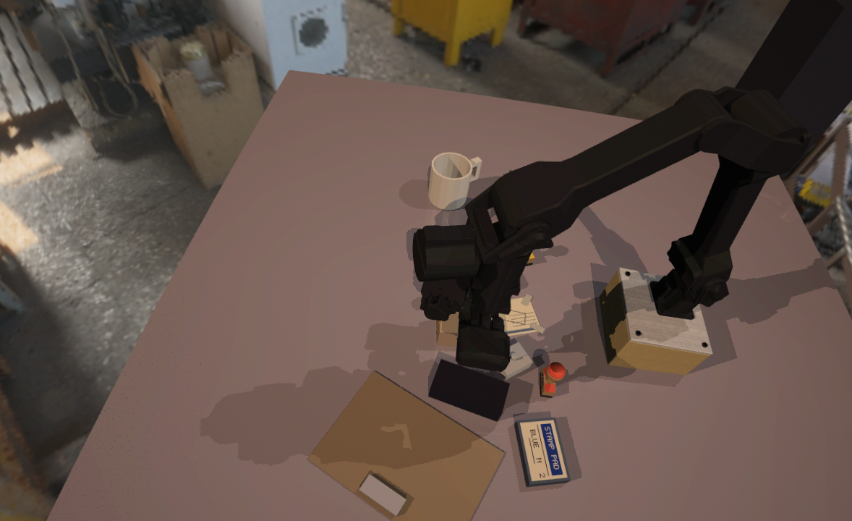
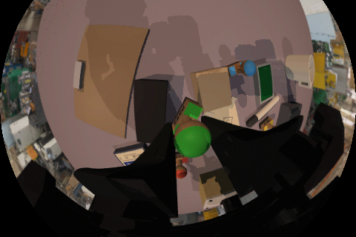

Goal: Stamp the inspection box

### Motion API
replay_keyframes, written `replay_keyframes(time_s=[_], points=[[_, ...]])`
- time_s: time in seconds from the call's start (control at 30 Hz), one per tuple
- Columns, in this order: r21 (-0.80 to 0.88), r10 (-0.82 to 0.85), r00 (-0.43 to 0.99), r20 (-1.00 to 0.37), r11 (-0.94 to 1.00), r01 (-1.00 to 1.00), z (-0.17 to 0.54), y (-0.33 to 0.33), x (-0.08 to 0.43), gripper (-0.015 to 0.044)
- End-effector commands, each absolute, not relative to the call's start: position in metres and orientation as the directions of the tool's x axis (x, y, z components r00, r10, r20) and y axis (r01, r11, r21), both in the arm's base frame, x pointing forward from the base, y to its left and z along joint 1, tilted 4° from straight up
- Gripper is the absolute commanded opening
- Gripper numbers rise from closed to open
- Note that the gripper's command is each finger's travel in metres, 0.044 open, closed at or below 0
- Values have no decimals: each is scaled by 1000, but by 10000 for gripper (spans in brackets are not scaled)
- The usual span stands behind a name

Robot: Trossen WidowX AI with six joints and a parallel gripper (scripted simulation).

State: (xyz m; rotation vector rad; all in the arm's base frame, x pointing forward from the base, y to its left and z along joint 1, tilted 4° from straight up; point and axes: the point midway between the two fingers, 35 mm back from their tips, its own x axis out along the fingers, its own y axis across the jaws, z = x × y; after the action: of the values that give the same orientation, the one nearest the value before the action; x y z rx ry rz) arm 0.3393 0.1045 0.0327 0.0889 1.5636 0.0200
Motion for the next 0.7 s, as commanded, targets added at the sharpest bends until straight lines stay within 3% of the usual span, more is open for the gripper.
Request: replay_keyframes(time_s=[0.0, 0.67], points=[[74, 74, 10, -997, 996, 42, 35, 97, 342, 0], [63, 63, 12, -998, 997, 42, 35, -27, 359, 0]])
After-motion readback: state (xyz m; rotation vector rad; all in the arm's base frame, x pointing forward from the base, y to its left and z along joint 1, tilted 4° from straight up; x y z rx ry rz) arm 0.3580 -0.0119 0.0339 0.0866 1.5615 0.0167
